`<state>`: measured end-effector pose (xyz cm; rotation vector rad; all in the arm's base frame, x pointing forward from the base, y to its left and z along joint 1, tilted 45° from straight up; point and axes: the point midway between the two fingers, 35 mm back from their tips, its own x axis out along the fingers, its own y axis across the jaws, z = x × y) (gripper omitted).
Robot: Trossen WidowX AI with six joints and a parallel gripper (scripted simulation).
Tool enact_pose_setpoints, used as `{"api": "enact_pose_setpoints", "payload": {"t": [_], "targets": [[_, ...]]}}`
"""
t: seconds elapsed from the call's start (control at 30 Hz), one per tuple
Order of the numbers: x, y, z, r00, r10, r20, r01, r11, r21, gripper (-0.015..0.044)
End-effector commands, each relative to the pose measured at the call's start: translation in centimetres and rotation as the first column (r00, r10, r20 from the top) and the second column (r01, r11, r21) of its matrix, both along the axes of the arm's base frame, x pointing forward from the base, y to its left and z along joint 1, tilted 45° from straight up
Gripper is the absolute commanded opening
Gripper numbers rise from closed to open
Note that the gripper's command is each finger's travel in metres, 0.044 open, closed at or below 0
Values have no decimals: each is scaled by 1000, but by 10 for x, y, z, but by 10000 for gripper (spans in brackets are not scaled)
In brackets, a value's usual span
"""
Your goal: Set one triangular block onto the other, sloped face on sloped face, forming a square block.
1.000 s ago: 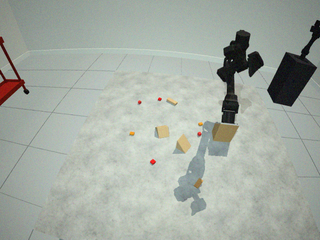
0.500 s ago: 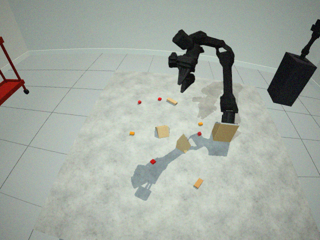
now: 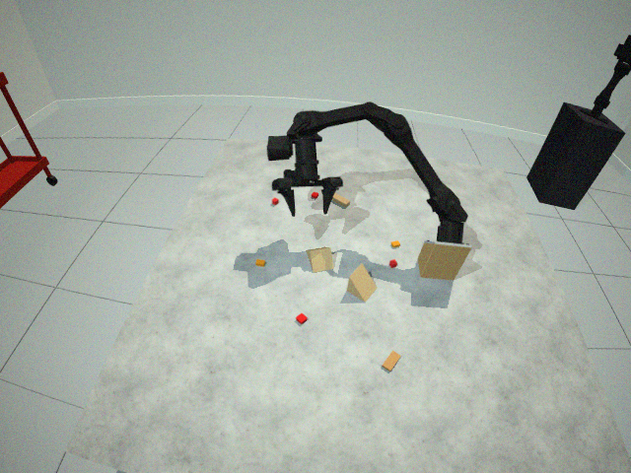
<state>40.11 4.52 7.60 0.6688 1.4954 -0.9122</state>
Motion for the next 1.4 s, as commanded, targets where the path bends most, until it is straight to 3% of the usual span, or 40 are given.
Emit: {"api": "enact_pose_setpoints", "payload": {"t": [0.0,0.2,0.73,1.27,1.37], "targets": [[4,-52,-18,980,-181,-78,180,983,-16,440],[4,-55,-22,978,-190,-82,189,982,-17,440],[-24,-65,-110,978,-190,-84,189,982,-18,440],[-26,-63,-116,978,-190,-84,189,982,-18,440],[-25,-63,-114,978,-191,-83,190,982,-14,361]]}}
